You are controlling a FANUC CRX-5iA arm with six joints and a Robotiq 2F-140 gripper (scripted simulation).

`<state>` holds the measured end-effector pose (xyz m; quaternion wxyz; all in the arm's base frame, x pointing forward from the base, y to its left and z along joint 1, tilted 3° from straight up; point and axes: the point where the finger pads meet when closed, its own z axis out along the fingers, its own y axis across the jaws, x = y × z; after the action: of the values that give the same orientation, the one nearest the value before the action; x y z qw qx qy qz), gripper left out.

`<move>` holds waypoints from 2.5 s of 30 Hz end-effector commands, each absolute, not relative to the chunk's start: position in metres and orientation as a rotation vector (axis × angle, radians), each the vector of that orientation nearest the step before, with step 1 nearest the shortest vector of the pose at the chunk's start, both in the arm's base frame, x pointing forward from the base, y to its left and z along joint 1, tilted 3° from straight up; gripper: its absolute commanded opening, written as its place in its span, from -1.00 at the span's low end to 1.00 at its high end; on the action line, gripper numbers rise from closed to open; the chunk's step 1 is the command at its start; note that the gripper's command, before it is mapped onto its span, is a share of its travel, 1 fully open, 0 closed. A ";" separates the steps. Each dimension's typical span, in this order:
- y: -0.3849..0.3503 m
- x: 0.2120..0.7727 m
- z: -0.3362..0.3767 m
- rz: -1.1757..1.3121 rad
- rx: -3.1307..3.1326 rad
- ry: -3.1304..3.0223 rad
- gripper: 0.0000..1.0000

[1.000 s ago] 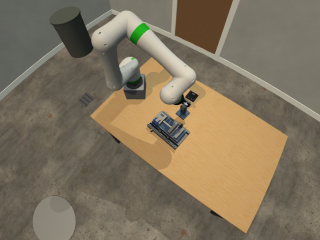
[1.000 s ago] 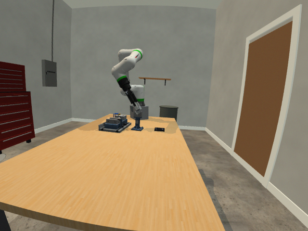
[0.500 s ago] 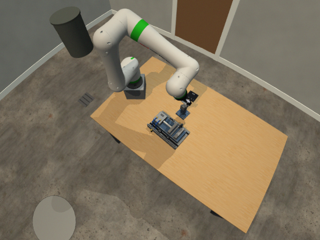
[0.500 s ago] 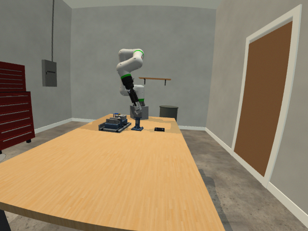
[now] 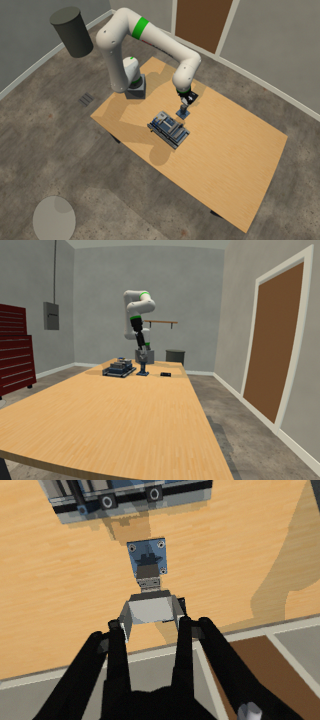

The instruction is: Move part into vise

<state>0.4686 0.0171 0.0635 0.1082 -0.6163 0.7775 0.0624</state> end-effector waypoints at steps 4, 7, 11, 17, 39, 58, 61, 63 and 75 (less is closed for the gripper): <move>0.019 0.469 0.064 0.127 -1.843 2.333 -1.00; 0.019 0.469 0.064 0.100 -1.858 2.353 -1.00; 0.020 0.469 0.064 0.065 -1.876 2.378 -1.00; 0.022 0.469 0.064 0.017 -1.900 2.411 -1.00; 0.024 0.470 0.064 -0.071 -1.942 2.468 -1.00; 0.024 0.470 0.064 -0.081 -1.946 2.474 -1.00; 0.024 0.470 0.064 -0.081 -1.946 2.474 -1.00; 0.024 0.470 0.064 -0.081 -1.946 2.474 -1.00; 0.024 0.470 0.064 -0.081 -1.946 2.474 -1.00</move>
<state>0.4699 0.0240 0.0639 -0.0038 -0.6181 0.7857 -0.0257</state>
